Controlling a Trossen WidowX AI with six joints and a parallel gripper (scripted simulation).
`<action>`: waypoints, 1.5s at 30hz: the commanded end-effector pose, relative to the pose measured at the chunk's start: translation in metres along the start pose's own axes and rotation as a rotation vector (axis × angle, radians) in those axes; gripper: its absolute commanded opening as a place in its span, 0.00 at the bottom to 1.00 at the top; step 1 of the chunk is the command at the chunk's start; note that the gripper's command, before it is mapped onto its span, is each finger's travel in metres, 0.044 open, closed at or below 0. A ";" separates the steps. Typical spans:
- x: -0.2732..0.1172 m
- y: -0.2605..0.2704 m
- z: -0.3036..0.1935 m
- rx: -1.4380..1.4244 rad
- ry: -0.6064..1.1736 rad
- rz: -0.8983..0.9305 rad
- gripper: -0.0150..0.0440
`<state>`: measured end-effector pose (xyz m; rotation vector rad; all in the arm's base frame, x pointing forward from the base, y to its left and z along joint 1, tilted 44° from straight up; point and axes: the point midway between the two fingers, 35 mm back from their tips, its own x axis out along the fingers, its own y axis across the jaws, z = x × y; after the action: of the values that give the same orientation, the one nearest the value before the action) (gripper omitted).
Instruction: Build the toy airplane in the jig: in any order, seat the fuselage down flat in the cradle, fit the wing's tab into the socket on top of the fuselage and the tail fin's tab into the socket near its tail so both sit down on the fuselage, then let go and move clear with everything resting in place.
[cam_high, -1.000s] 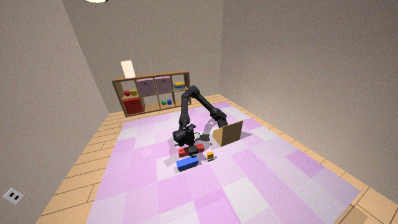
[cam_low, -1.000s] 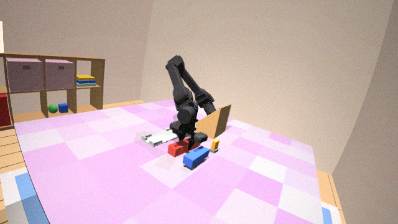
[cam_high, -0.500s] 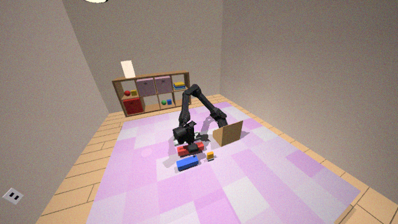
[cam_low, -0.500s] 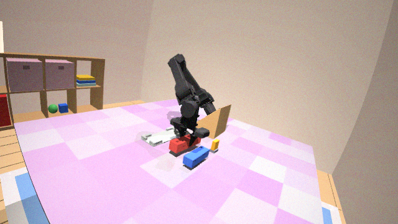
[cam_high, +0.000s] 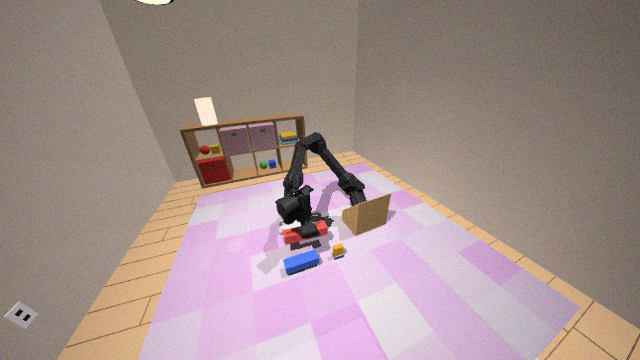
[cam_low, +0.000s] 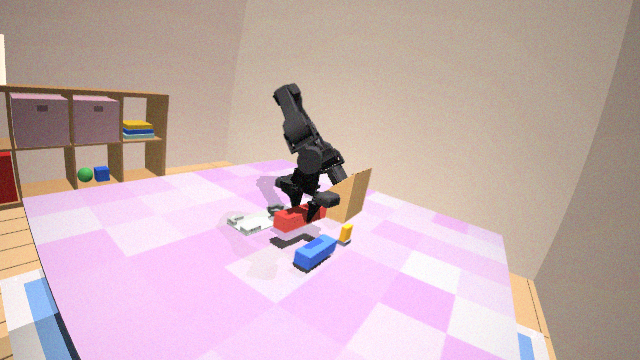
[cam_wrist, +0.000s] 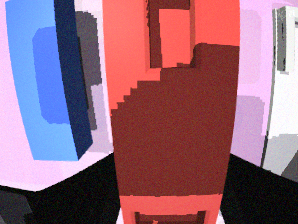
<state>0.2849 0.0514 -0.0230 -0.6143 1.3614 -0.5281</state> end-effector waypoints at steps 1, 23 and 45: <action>-0.015 0.000 0.002 0.010 -0.002 0.005 0.25; -0.063 -0.009 -0.002 0.020 0.021 -0.008 0.25; -0.037 -0.070 0.011 0.024 0.027 0.020 0.25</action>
<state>0.2892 0.0337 0.0489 -0.5687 1.3873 -0.5446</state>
